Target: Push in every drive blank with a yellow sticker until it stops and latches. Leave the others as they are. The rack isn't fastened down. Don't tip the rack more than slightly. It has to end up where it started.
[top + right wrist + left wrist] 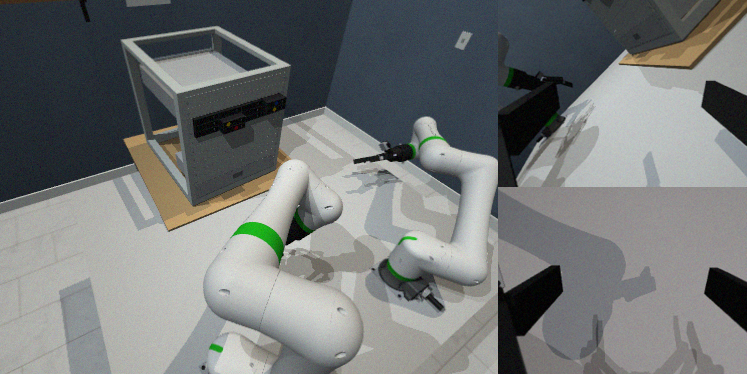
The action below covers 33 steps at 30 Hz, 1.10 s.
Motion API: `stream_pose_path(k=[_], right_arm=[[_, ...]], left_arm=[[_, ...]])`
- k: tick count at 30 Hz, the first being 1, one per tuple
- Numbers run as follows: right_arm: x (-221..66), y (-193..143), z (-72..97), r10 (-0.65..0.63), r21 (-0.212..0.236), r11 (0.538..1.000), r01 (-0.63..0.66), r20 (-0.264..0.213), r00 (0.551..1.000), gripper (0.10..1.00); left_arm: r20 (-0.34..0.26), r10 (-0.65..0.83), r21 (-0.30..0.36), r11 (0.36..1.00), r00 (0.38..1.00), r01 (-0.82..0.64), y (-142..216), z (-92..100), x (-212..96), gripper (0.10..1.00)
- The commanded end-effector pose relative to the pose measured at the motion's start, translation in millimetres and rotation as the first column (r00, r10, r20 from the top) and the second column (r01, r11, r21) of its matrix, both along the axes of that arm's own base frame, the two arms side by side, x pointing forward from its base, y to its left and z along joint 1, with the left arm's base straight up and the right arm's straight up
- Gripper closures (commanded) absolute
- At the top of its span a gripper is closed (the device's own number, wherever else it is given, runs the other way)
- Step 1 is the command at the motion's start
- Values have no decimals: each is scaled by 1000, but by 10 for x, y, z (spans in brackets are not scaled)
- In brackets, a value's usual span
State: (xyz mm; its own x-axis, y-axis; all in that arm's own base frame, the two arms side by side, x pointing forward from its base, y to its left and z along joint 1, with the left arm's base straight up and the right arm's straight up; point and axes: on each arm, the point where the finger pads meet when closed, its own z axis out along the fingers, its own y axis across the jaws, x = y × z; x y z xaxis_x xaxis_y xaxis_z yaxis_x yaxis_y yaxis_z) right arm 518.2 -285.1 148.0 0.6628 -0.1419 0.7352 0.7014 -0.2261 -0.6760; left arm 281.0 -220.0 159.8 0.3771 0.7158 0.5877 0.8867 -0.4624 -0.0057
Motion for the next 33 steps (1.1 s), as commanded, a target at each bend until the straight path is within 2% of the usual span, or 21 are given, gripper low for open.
stream_pose_path(k=[1, 5, 7, 8, 10, 12, 15, 18, 22, 24, 26, 29, 33], right_arm=[[-93, -96, 13, -30, -34, 999, 27, -84, 996, 98], [-308, -290, 15, -103, -101, 992, 81, -245, 964, 98], [-308, -290, 15, -103, -101, 992, 81, -245, 964, 98], [-384, -353, 16, -130, -124, 988, 98, -292, 947, 98], [-564, -495, 20, -195, -175, 975, 135, -391, 900, 98], [-776, -649, 28, -269, -233, 957, 173, -484, 833, 98], [-1023, -815, 43, -351, -297, 931, 212, -567, 745, 98], [-1309, -990, 68, -438, -368, 896, 250, -636, 635, 98], [-1725, -1218, 119, -548, -464, 836, 292, -693, 469, 98], [-1725, -1218, 119, -548, -464, 836, 292, -693, 469, 98], [-2108, -1403, 183, -630, -546, 775, 320, -711, 313, 98], [-2458, -1553, 254, -689, -615, 713, 336, -704, 172, 98], [-2959, -1738, 379, -746, -705, 618, 347, -665, -23, 98]], left_arm=[[1, 0, -1, 1000, 1000, 0, -4, 6, 2, 98], [1, 0, -1, 1000, 1000, 0, -4, 6, 2, 98], [1, 0, -1, 1000, 1000, 0, -4, 6, 2, 98], [1, 0, -1, 1000, 1000, 0, -4, 6, 2, 98], [1, 0, -1, 1000, 1000, 0, -4, 6, 2, 98], [1, 0, -1, 1000, 1000, 0, -4, 6, 2, 98], [1, 0, -1, 1000, 1000, 0, -4, 6, 2, 98], [1, 0, -1, 1000, 1000, 0, -4, 6, 2, 98], [1, 0, -1, 1000, 1000, 0, -4, 6, 2, 98], [1, 0, -1, 1000, 1000, 0, -4, 6, 2, 98], [1, 0, -1, 1000, 1000, 0, -4, 6, 2, 98], [4, 0, -2, 1000, 1000, 0, -6, 8, 10, 98], [19, 2, -2, 1000, 1000, -2, -16, 19, 47, 98]])
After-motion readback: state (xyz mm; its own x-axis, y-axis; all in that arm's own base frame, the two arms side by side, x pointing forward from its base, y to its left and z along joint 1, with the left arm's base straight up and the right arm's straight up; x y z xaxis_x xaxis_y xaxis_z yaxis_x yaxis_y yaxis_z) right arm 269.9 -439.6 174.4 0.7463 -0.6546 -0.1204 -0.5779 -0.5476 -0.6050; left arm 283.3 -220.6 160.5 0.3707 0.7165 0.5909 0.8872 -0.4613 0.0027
